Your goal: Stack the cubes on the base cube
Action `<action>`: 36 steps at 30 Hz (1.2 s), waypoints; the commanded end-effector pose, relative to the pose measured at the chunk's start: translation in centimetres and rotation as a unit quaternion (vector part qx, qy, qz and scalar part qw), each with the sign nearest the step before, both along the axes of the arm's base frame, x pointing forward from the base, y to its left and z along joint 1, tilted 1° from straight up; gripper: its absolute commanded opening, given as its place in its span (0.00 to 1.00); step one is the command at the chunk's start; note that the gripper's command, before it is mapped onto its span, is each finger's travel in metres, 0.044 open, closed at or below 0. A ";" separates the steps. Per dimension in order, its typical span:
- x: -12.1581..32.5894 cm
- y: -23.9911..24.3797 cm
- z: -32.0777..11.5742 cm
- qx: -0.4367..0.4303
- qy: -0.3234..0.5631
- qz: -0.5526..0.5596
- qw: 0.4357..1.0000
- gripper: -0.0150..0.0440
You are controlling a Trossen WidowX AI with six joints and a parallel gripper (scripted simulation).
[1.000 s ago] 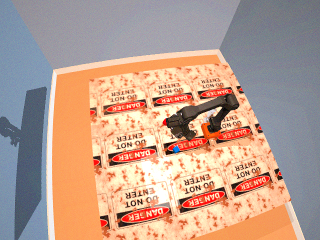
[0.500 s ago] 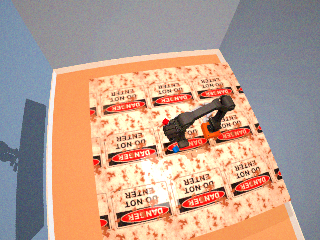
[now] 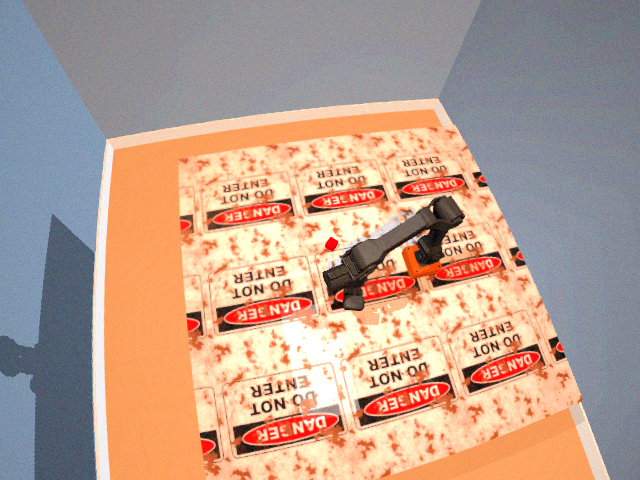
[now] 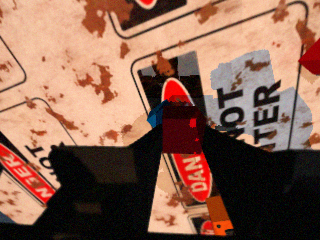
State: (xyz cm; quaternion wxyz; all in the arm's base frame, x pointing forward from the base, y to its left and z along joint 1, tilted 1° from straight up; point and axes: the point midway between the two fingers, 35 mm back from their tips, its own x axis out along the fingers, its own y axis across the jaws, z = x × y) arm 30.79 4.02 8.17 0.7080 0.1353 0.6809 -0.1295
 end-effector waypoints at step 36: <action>0.9 1.2 -3.1 0.002 -0.003 -0.071 0.997 0.43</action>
